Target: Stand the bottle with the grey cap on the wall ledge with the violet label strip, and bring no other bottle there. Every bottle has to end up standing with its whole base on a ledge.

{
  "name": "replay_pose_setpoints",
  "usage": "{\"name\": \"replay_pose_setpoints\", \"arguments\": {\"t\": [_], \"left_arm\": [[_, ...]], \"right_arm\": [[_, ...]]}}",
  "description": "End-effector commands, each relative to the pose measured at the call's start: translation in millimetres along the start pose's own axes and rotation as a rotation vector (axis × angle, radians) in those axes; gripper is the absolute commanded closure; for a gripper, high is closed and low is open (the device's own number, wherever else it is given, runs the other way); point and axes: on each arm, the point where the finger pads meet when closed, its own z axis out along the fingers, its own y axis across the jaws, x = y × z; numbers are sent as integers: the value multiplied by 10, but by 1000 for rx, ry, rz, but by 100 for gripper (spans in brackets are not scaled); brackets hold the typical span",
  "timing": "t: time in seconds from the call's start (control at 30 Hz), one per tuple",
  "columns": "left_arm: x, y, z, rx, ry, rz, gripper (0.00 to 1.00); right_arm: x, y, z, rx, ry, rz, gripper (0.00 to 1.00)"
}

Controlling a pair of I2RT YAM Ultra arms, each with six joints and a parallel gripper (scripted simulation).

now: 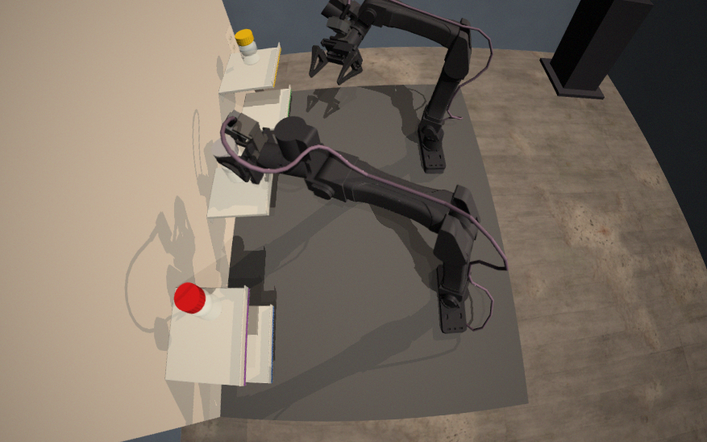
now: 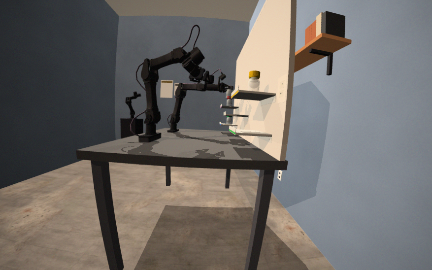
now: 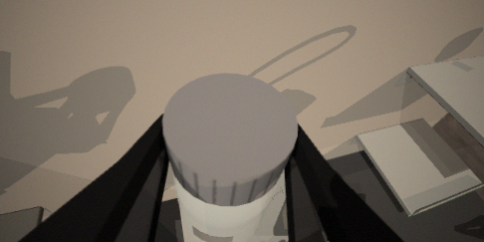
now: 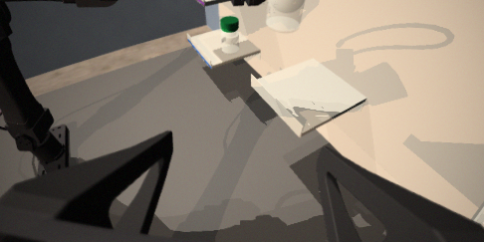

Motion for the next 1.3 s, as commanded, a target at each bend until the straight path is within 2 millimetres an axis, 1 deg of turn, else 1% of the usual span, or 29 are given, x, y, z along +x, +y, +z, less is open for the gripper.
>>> {"name": "replay_pose_setpoints", "arguments": {"t": [0.0, 0.03, 0.17, 0.4, 0.47, 0.5, 0.53, 0.6, 0.7, 0.83, 0.93, 0.97, 1.03, 1.13, 1.17, 1.27], "left_arm": [[-314, 426, -344, 59, -70, -14, 50], [-303, 588, -438, 67, -67, -12, 50], [-232, 1034, -778, 115, -47, -8, 50], [-204, 2088, -1221, 53, -47, -2, 50], [-204, 2088, -1221, 53, -47, -2, 50], [-281, 2247, -1310, 44, -67, 11, 50], [-288, 2397, -1359, 36, -68, 13, 50], [-241, 2633, -1442, 23, -59, 10, 50], [-230, 2967, -1607, 2, -56, 12, 50], [-224, 3263, -1747, -23, -55, 13, 50], [-234, 3408, -1811, -39, -61, 16, 50], [-230, 3438, -1823, -43, -61, 15, 50], [-230, 3438, -1823, -43, -61, 15, 50], [-190, 3516, -1844, -66, -50, 2, 50], [-216, 3518, -1857, -76, -54, 7, 50], [-225, 3571, -1863, -150, -57, 5, 50]], "right_arm": [[-112, 47, -35, -10, -20, -21, 12], [-112, 47, -35, -10, -20, -21, 12], [-112, 47, -35, -10, -20, -21, 12], [-112, 47, -35, -10, -20, -21, 12], [-112, 47, -35, -10, -20, -21, 12], [-112, 47, -35, -10, -20, -21, 12], [-112, 47, -35, -10, -20, -21, 12], [-112, 47, -35, -10, -20, -21, 12], [-112, 47, -35, -10, -20, -21, 12], [-112, 47, -35, -10, -20, -21, 12], [-112, 47, -35, -10, -20, -21, 12], [-112, 47, -35, -10, -20, -21, 12], [-112, 47, -35, -10, -20, -21, 12], [-112, 47, -35, -10, -20, -21, 12], [-112, 47, -35, -10, -20, -21, 12], [-112, 47, -35, -10, -20, -21, 12]]}}
